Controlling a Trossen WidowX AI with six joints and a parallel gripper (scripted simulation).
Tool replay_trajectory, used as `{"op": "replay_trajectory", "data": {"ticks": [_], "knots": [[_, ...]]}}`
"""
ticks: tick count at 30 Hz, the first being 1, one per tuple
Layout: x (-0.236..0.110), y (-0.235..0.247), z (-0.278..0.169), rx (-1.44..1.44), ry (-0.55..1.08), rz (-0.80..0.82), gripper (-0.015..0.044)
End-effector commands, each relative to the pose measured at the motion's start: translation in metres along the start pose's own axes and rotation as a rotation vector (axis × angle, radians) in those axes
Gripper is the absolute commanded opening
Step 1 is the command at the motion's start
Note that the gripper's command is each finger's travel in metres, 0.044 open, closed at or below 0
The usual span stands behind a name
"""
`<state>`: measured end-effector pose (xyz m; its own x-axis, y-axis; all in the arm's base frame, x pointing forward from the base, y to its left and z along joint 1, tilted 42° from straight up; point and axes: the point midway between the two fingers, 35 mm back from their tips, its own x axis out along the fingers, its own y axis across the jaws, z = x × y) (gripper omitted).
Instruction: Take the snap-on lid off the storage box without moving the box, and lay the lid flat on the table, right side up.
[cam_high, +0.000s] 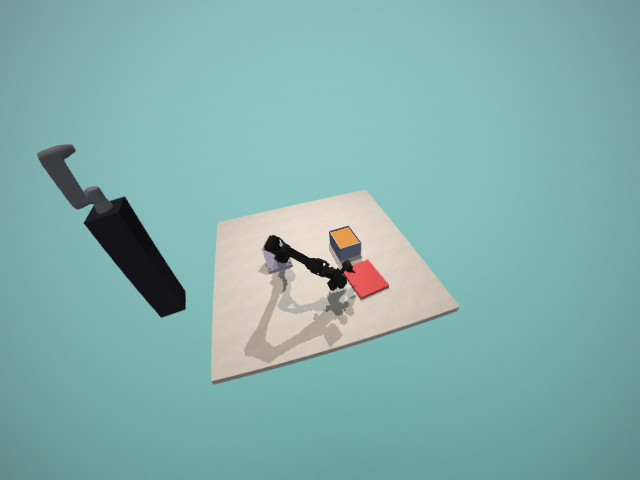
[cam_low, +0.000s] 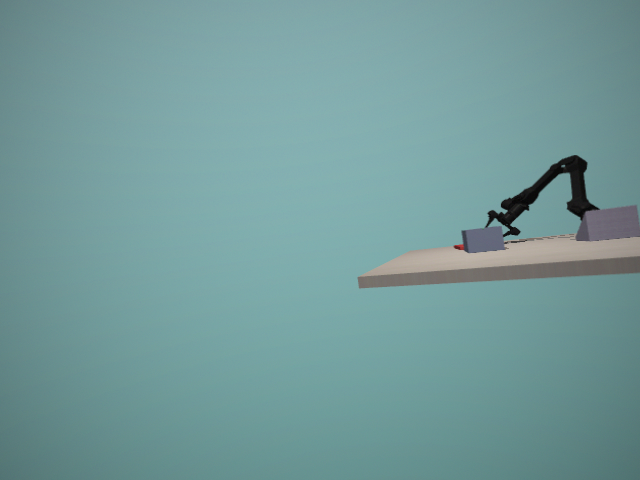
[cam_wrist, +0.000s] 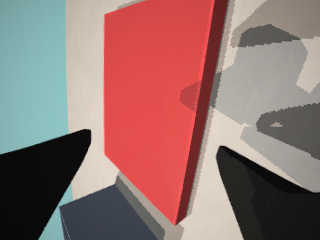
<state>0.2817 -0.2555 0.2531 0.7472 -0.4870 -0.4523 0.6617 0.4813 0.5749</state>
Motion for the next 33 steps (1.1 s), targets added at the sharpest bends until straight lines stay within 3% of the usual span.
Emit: {"op": "replay_trajectory", "data": {"ticks": [1, 20, 33], "knots": [[-0.008, -0.006, -0.001, -0.003, 0.0, 0.0, 0.044], [-0.037, -0.03, -0.001, -0.006, 0.0, -0.002, 0.044], [-0.052, -0.014, 0.0, -0.005, 0.0, -0.001, 0.044]]}}
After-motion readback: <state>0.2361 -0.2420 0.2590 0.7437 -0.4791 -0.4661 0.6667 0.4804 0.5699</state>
